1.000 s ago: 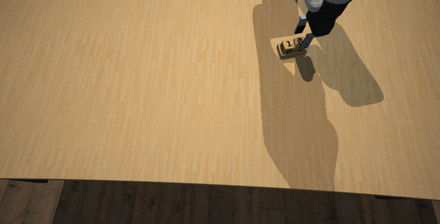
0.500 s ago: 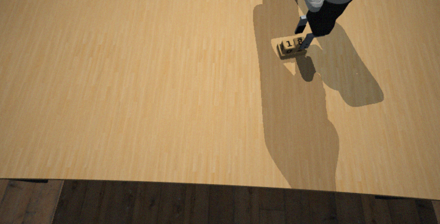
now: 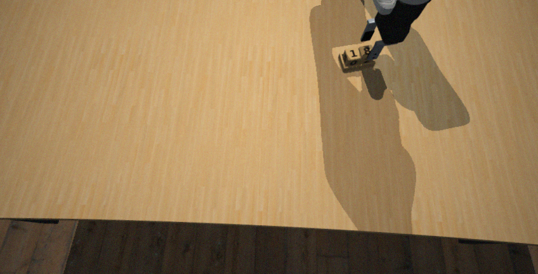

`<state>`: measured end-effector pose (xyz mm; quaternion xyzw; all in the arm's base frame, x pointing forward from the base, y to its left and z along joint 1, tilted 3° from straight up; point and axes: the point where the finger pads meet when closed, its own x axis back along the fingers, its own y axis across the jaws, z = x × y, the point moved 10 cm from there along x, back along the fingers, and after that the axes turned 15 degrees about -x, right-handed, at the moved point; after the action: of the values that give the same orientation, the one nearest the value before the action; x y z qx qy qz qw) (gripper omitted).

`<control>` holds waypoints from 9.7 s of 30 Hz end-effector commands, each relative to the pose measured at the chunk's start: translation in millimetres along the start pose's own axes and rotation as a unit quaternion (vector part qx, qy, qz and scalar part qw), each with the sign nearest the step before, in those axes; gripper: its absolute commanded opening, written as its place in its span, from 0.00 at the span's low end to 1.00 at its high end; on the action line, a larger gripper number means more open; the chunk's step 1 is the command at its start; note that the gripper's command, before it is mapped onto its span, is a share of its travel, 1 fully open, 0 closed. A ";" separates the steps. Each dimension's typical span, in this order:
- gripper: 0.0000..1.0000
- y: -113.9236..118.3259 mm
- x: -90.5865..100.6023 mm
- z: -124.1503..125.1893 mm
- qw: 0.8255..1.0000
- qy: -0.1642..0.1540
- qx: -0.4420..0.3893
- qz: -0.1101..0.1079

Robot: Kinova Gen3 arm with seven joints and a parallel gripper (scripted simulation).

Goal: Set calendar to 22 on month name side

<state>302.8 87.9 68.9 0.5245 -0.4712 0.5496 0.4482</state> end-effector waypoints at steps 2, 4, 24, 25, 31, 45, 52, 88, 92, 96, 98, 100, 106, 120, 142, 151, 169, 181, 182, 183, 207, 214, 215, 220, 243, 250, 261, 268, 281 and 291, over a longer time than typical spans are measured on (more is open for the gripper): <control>0.90 2.3 -0.8 0.4 1.000 0.000 -0.005 -0.002; 0.90 2.3 -0.8 0.4 1.000 0.000 -0.005 -0.002; 0.90 2.3 -0.8 0.4 1.000 0.000 -0.005 -0.002; 0.90 2.3 -0.8 0.4 1.000 0.000 -0.005 -0.002; 0.90 2.6 -2.7 0.4 1.000 0.000 -0.005 -0.002; 0.90 2.2 -20.8 -1.4 1.000 -0.004 -0.005 0.000; 0.90 2.0 -28.9 -1.5 1.000 -0.004 -0.005 0.000; 0.90 1.8 -30.8 -1.5 1.000 -0.004 -0.005 0.000; 0.90 1.8 -30.8 -1.5 1.000 -0.004 -0.005 0.000; 0.60 1.8 -30.8 -1.5 1.000 -0.004 -0.005 0.000; 0.60 1.8 -30.8 -1.5 1.000 -0.004 -0.005 0.000; 0.60 1.8 -30.8 -1.5 1.000 -0.004 -0.005 0.000; 0.60 1.8 -30.8 -1.5 1.000 -0.004 -0.005 0.000; 0.60 1.8 -30.8 -1.5 1.000 -0.004 -0.005 0.000; 0.60 1.8 -22.1 0.0 1.000 -0.001 -0.005 0.000; 0.60 0.1 -5.6 -0.2 1.000 -0.001 -0.005 0.002; 0.60 -1.5 41.5 -0.1 1.000 -0.001 -0.006 0.004; 0.60 -1.3 66.2 0.1 1.000 -0.001 -0.006 0.004; 0.60 -1.1 67.0 0.1 1.000 -0.001 -0.006 0.003; 0.60 -0.7 67.4 0.1 1.000 -0.001 -0.006 0.002; 0.60 -0.2 69.7 0.2 1.000 -0.001 -0.009 0.001; 0.60 1.8 69.2 1.6 0.999 0.000 -0.033 -0.002; 0.60 2.3 69.1 1.9 0.999 0.000 -0.040 -0.002; 0.60 5.7 68.2 4.0 0.996 0.001 -0.084 -0.006; 0.60 29.6 64.5 12.6 0.901 0.017 -0.432 -0.027; 0.60 37.0 64.0 11.7 0.801 0.025 -0.598 -0.029; 0.60 36.2 64.7 6.9 0.640 0.024 -0.768 -0.022; 0.60 30.2 65.7 3.2 0.475 0.021 -0.880 -0.015; 0.60 15.1 67.7 1.5 0.229 0.010 -0.973 -0.006; 0.60 4.6 69.4 2.9 0.098 0.001 -0.995 -0.003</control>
<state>292.4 80.3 136.7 -0.3878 -0.5910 -0.4088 0.5772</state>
